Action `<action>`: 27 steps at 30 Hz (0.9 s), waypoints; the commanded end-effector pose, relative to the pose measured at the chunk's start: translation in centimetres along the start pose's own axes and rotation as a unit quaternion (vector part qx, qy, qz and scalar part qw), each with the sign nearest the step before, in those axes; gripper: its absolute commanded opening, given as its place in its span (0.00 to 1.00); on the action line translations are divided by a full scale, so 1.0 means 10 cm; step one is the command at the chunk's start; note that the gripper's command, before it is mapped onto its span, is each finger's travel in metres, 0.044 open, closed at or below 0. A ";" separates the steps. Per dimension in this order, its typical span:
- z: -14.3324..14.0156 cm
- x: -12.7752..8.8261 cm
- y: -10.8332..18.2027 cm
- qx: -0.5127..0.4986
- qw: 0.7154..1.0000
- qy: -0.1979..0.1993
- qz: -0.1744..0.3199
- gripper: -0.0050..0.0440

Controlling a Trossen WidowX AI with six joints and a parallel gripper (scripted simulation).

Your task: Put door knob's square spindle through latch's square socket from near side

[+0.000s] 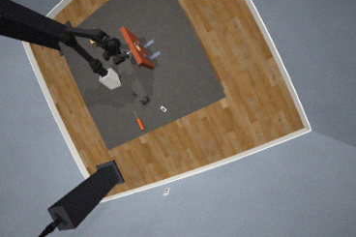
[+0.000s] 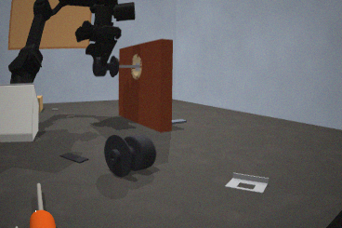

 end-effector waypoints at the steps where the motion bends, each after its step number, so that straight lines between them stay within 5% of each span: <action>1: 0.00 0.01 -0.01 0.003 1.000 0.000 -0.002 0.10; 27: 0.00 -0.01 0.04 0.001 1.000 -0.003 0.004 0.10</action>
Point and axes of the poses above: the point midway between the two fingers, 35 mm back from their tips, its own x axis out along the fingers, its own z axis across the jaws, y = z × x, the point moved 1 cm from there along -x, back along the fingers, and after that the axes turned 5 degrees about x, right-handed, at the moved point
